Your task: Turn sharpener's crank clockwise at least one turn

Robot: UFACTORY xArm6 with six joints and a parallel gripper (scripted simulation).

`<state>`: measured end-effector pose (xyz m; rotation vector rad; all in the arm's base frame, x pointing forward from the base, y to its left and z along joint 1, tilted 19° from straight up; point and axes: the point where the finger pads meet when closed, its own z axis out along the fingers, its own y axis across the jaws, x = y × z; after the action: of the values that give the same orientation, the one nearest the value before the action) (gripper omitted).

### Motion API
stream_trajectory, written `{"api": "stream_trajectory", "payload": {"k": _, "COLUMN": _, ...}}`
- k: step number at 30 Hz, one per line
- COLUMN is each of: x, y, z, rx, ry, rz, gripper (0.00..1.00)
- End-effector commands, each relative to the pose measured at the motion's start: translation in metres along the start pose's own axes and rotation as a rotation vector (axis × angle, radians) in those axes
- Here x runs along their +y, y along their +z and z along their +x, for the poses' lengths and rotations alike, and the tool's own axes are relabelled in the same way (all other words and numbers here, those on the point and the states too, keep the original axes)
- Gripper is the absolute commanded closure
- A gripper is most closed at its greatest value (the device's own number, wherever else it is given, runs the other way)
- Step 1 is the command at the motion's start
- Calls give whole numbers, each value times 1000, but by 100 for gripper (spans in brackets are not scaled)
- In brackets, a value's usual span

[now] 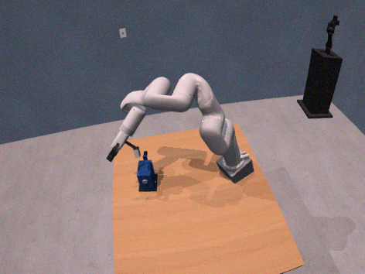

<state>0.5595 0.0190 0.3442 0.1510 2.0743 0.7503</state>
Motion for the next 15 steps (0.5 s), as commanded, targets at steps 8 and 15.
{"api": "stream_trajectory", "payload": {"k": 8, "x": -9, "y": -7, "z": 25, "rx": 129, "ry": -306, "rz": -2, "gripper": 0}}
{"api": "stream_trajectory", "payload": {"k": 15, "x": -18, "y": -12, "z": 39, "rx": 200, "ry": -467, "rz": -5, "gripper": 0}}
